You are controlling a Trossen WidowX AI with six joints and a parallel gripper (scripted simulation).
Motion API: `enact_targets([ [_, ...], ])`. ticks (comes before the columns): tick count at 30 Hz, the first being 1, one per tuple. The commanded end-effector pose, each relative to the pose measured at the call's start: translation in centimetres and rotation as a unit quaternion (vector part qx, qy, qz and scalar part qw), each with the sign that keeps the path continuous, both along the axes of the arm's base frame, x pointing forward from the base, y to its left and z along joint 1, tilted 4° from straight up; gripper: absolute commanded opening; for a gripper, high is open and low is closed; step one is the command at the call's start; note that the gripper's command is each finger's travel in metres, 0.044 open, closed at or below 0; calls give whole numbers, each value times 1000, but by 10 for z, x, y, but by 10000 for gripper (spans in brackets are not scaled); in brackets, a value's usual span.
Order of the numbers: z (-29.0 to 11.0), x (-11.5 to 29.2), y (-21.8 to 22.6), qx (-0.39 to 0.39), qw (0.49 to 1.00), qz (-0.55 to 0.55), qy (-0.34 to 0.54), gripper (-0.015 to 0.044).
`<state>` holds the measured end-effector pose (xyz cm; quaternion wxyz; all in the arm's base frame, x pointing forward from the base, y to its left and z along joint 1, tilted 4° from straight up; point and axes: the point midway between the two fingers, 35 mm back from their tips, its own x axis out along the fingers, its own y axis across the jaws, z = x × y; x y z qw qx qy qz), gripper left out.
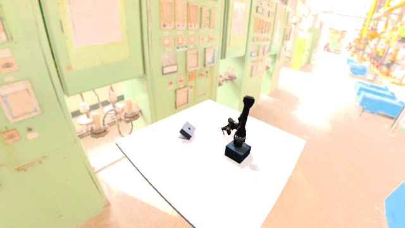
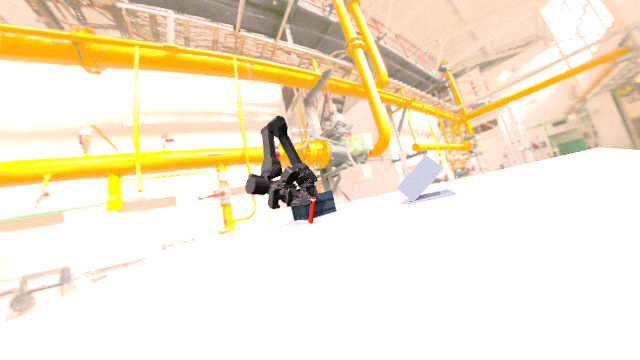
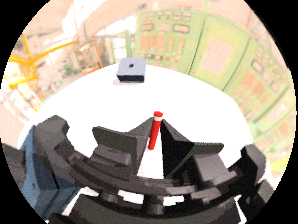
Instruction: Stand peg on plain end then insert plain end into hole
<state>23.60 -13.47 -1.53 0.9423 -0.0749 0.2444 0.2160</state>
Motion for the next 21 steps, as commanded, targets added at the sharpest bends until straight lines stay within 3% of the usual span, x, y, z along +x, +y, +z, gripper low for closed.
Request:
enact_targets([
  [1, 0, -2, -1, 8, 1000, 2, -17, 49],
  [21, -1, -14, -7, 47, 994, 5, -94, 49],
])
